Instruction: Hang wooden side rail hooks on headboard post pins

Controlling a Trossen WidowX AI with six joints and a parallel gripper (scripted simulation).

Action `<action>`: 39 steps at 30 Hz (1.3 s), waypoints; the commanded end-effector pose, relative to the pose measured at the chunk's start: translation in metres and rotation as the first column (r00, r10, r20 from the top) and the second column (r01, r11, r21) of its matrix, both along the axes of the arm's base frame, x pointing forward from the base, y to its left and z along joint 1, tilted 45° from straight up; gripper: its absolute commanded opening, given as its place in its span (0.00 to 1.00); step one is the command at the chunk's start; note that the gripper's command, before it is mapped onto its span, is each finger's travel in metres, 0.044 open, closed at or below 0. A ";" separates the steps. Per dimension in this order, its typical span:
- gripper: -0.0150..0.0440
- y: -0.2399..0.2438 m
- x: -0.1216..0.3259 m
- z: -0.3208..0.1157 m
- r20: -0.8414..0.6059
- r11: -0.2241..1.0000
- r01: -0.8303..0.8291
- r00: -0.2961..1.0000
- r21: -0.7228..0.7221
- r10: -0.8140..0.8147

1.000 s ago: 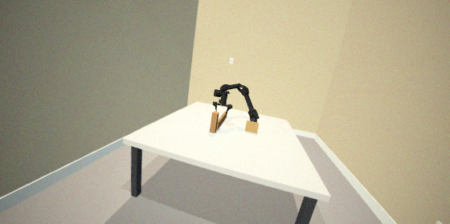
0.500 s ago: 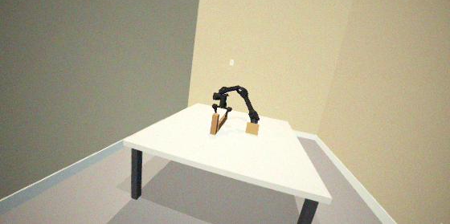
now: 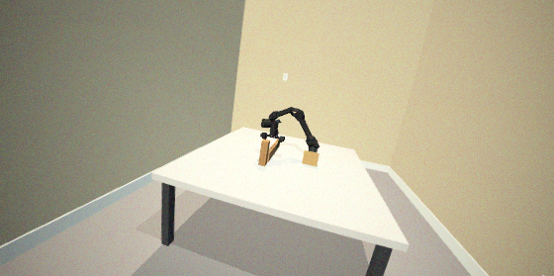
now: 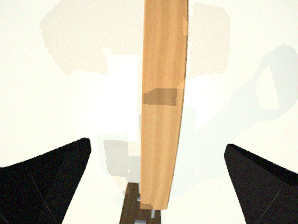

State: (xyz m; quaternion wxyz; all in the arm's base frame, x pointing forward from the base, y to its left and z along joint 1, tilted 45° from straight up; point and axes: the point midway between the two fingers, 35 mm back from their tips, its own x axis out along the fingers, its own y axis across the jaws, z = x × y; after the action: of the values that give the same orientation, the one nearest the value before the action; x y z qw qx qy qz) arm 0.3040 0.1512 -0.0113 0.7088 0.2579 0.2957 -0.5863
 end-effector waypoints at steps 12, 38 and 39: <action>1.00 -0.018 0.004 -0.018 -0.004 1.000 -0.001 1.000 -0.006 0.001; 1.00 -0.047 0.008 -0.047 -0.003 1.000 -0.001 1.000 -0.009 0.001; 1.00 -0.048 0.008 -0.047 -0.003 1.000 -0.001 1.000 -0.009 0.001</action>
State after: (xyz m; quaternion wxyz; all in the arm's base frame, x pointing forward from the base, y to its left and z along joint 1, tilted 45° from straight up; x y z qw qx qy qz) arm 0.3132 0.1090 -0.0552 0.7096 0.2578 0.2942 -0.5860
